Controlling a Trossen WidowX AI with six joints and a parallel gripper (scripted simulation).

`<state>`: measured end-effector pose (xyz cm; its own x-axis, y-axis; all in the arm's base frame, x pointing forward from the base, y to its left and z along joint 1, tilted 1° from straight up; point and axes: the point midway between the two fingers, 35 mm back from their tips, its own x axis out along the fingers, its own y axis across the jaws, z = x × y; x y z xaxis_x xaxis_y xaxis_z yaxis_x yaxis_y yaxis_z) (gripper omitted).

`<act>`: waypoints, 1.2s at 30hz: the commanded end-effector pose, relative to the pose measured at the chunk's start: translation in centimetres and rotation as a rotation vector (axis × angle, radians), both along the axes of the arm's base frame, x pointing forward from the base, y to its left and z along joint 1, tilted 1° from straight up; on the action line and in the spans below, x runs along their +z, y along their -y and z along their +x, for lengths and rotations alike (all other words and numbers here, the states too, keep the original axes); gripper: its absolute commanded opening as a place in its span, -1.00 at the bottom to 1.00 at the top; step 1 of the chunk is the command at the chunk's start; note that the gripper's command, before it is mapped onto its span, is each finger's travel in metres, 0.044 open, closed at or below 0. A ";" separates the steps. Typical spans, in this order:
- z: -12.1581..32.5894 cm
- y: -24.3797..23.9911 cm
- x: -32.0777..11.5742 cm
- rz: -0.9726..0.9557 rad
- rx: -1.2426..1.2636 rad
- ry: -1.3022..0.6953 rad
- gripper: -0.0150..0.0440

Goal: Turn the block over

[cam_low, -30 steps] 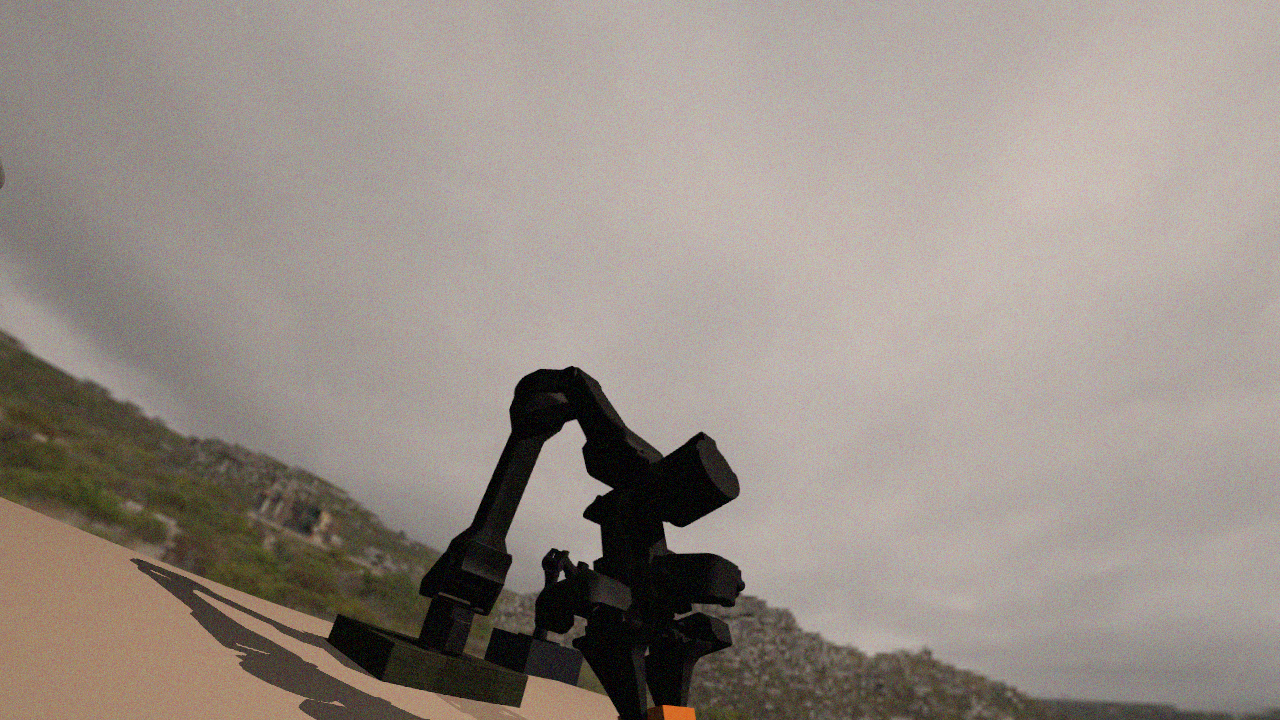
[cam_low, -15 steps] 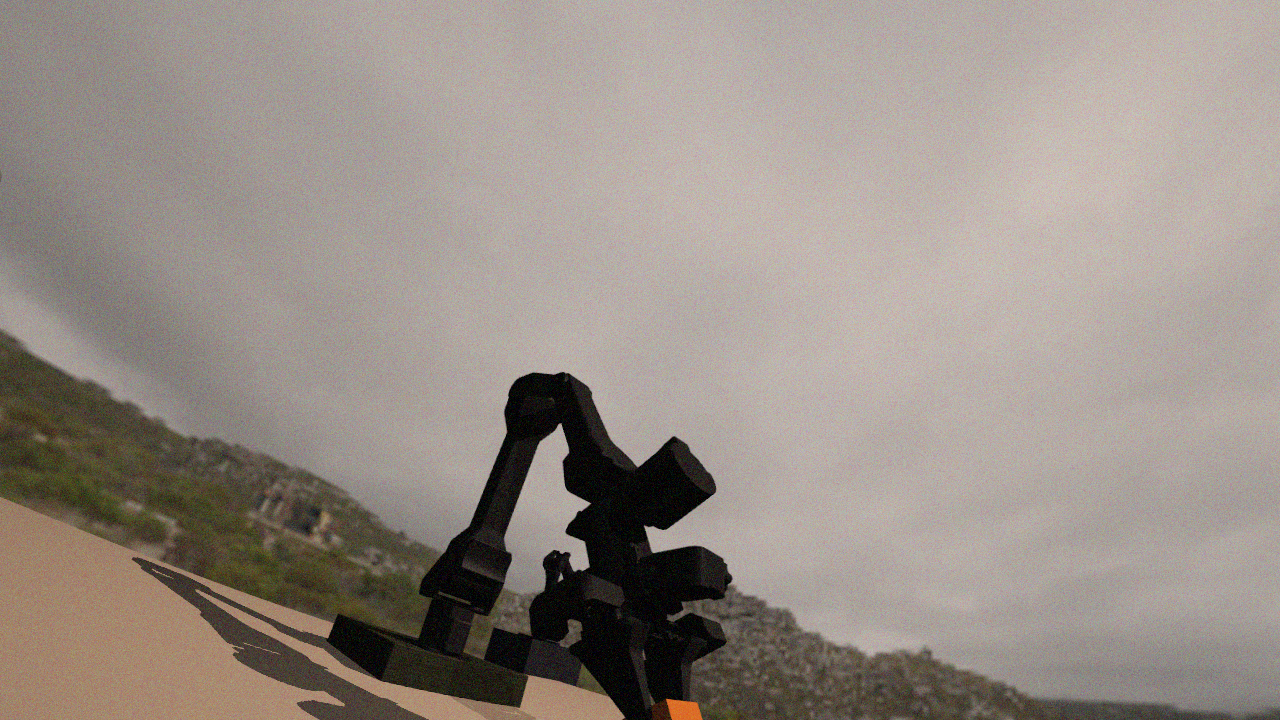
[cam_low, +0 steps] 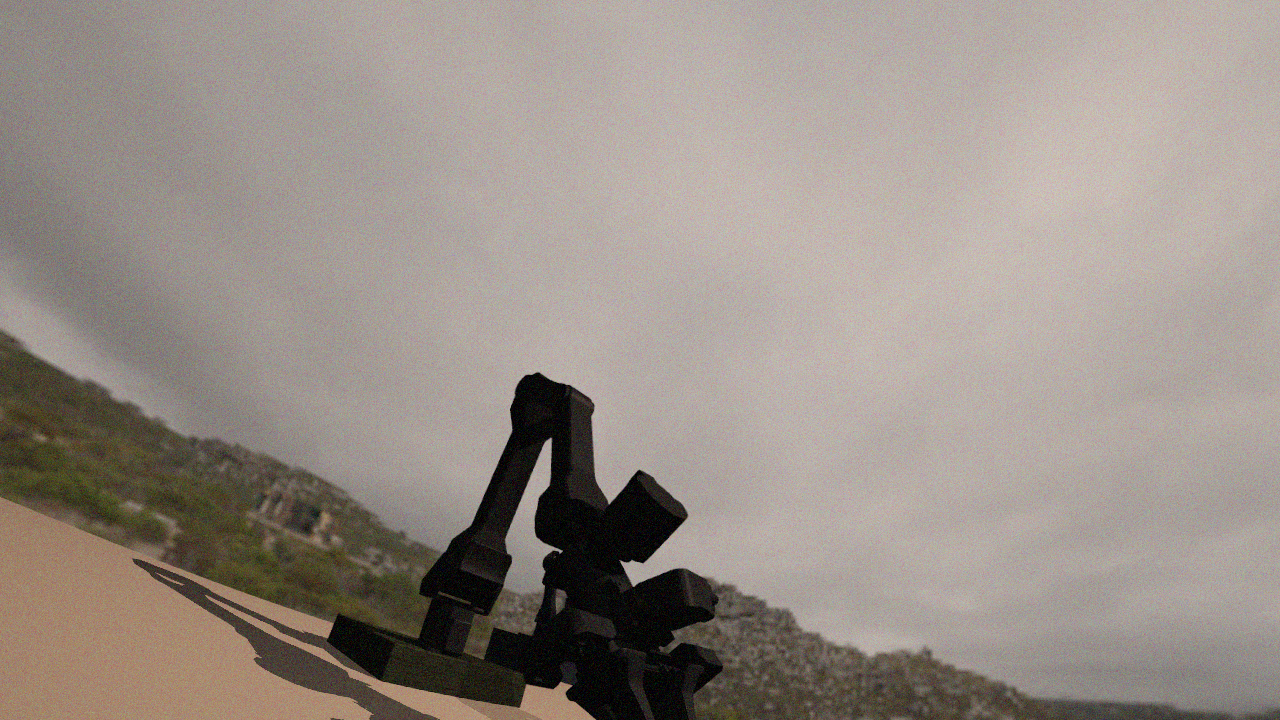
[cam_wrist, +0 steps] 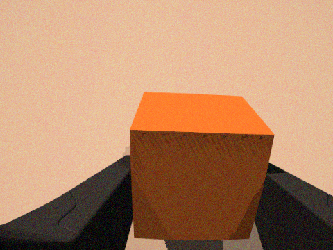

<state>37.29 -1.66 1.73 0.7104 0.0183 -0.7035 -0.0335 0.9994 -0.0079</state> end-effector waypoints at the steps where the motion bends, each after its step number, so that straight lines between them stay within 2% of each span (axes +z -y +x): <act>1: -0.4 -0.1 -0.7 0.009 0.000 0.056 -0.49; 16: -1.8 -0.2 -0.6 0.014 0.005 0.266 -0.49; 36: -1.9 -0.2 -0.3 0.015 0.005 0.290 -0.49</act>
<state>35.37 -1.56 1.33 0.8791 0.0261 -0.4759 -0.0353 0.9993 -0.0105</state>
